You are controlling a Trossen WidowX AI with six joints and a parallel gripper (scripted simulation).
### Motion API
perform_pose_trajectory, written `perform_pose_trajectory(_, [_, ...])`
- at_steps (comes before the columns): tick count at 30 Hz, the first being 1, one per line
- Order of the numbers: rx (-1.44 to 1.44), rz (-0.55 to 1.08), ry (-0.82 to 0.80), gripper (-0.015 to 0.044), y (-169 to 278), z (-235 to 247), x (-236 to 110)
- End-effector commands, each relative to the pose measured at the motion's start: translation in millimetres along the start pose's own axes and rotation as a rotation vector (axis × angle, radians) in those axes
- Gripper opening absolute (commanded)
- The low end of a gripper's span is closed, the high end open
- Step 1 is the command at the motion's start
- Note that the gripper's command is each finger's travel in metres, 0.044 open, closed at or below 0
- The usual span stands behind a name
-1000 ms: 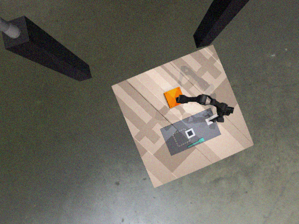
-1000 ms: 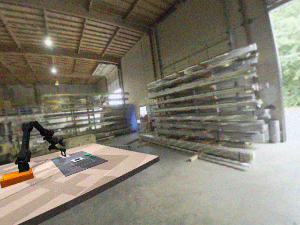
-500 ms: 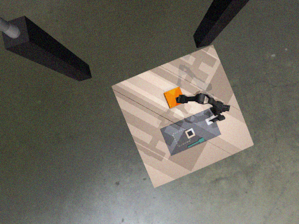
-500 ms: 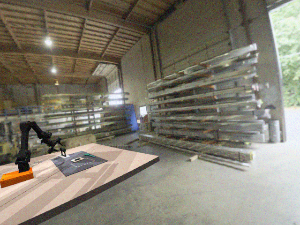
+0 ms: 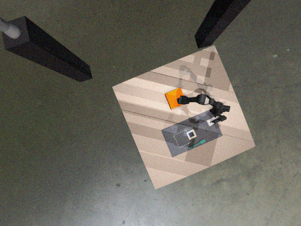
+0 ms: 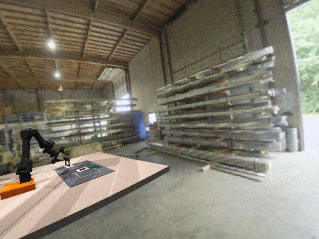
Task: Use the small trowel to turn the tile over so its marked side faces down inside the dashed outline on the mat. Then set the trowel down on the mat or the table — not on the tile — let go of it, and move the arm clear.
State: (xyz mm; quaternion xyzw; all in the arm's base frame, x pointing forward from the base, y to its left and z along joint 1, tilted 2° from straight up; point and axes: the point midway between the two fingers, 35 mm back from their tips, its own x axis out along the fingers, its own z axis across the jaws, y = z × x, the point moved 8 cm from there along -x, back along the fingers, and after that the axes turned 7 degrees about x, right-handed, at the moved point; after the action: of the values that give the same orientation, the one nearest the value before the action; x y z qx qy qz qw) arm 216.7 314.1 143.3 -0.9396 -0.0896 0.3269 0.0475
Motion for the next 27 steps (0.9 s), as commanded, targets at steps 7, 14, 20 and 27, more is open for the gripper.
perform_pose_trajectory(7, [-0.007,0.004,0.002,0.0300,-0.8,0.1,16.4])
perform_pose_trajectory(14, [-0.007,0.004,0.002,0.0300,-1.2,-0.3,27.6])
perform_pose_trajectory(20, [-0.007,0.004,0.003,0.0300,-1.2,-0.5,37.3])
perform_pose_trajectory(27, [-0.007,0.004,0.004,0.0300,-0.9,-0.6,48.8])
